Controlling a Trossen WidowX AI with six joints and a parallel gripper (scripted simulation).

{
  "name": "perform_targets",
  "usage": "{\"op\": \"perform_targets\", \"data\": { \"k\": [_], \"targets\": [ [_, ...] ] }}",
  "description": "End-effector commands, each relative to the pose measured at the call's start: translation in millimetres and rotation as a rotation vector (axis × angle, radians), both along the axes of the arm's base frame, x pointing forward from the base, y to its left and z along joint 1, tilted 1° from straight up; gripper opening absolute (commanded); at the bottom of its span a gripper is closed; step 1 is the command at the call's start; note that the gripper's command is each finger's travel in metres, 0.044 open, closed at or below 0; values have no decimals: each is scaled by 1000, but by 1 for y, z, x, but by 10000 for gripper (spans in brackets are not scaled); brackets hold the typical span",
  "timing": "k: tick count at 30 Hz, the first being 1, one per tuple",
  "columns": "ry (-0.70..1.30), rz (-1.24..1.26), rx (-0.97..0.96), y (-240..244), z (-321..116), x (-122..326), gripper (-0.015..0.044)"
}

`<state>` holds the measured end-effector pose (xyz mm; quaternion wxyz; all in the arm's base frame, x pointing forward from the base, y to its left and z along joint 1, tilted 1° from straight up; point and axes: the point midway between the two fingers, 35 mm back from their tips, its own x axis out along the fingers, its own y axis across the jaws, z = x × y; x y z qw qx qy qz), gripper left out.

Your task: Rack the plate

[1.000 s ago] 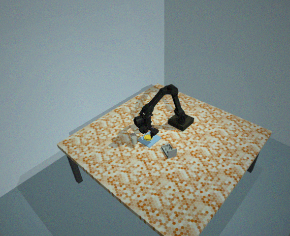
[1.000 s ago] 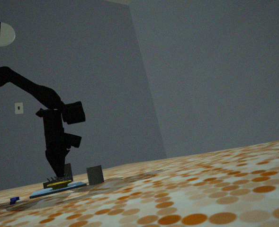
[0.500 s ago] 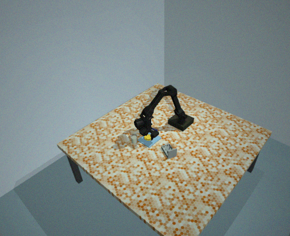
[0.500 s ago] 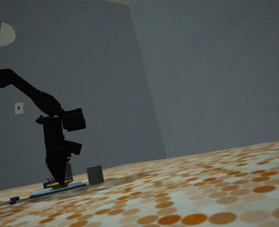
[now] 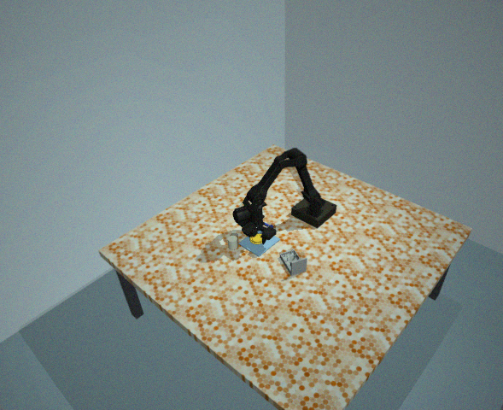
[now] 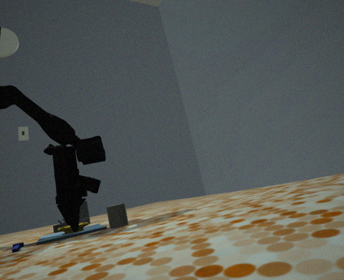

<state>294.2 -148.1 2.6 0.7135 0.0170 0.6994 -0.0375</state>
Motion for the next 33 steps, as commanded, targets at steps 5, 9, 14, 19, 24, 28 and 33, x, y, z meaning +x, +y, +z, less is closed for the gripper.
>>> {"op": "perform_targets", "data": {
  "k": [5,9,14,19,24,28,33],
  "targets": [
    [1,-2,4,1,-1,-1,303],
    [0,-2,4,-1,10,3,198],
    [0,-2,3,-3,34,7,66],
    [-1,-2,3,-4,58,11,0],
    [-1,-2,3,-4,82,12,0],
    [-1,-2,3,-5,99,14,0],
    [-1,-2,3,-4,120,14,0]
  ]
}}
